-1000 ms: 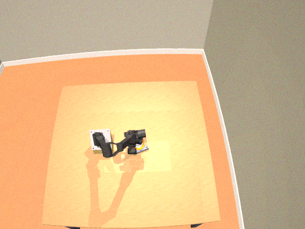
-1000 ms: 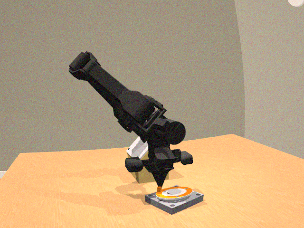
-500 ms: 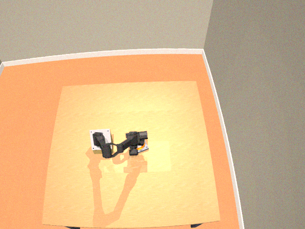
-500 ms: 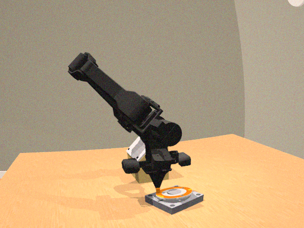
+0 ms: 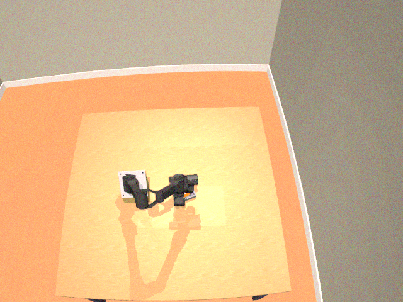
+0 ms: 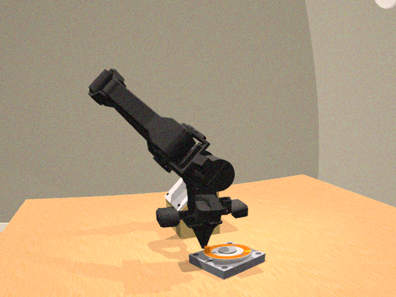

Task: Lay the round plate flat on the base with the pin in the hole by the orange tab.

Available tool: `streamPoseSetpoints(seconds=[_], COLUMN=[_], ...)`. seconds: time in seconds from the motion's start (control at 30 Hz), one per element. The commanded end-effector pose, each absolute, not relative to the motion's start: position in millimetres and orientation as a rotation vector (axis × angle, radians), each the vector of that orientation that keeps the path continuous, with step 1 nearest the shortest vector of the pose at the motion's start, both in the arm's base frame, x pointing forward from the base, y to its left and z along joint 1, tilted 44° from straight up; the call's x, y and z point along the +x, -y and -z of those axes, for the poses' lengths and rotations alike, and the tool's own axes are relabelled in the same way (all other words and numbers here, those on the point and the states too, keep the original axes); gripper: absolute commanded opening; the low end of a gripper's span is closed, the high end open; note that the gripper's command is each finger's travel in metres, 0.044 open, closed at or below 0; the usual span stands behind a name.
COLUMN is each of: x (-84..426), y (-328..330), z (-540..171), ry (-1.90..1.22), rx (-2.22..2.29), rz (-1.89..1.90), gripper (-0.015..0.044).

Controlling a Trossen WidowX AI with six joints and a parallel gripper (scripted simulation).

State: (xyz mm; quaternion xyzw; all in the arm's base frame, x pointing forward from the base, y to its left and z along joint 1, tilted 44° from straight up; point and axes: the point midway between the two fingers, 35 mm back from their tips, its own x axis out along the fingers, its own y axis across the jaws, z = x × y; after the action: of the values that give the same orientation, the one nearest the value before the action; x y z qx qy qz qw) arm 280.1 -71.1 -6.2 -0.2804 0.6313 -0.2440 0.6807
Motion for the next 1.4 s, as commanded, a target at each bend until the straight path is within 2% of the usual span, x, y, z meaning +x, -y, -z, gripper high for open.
streamPoseSetpoints(seconds=[0.0,1.1,1.37], x=[287.0,306.2,302.6], y=[71.6,70.7,48.0], z=[3.9,3.5,-19.4], ry=[-1.412,-1.41,-1.411], rx=[-0.632,-0.631,-0.629], rz=[0.548,0.548,0.546], gripper=[0.0,0.0,0.0])
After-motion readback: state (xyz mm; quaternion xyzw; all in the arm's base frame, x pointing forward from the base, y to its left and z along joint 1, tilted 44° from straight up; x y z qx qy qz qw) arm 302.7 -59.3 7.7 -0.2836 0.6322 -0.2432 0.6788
